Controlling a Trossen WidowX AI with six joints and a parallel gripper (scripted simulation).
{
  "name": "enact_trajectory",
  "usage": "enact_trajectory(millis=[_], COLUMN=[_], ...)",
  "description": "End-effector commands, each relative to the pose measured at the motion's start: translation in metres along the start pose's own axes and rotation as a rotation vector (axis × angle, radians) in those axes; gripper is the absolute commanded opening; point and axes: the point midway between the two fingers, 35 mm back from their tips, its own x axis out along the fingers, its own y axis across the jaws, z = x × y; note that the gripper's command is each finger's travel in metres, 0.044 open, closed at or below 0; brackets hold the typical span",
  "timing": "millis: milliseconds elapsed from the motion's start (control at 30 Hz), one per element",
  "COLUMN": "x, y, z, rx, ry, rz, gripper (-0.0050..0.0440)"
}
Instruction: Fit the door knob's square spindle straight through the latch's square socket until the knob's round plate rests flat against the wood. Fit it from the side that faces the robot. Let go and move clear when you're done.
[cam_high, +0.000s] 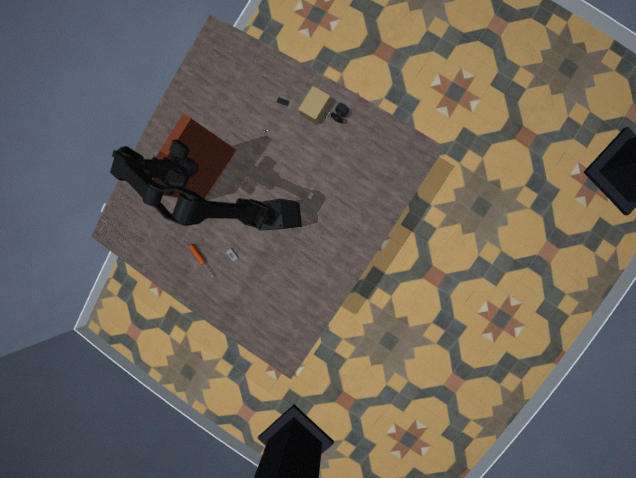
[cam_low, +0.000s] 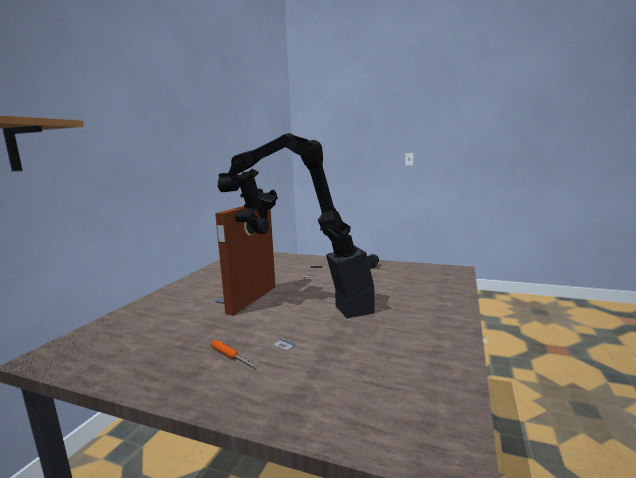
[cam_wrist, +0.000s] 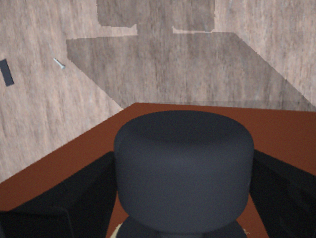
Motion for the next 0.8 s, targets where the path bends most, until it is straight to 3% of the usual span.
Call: enact_trajectory(millis=[0, 400, 767], x=[-0.0036, -0.0046, -0.0005], y=[0.0004, 0.0005, -0.0002], z=[-0.0064, -0.0111, -0.0060], rx=[0.000, 0.000, 0.000], ry=[0.015, 0.015, -0.001], rz=[0.000, 0.000, 0.000], gripper=[0.0000, 0.0000, 0.0264])
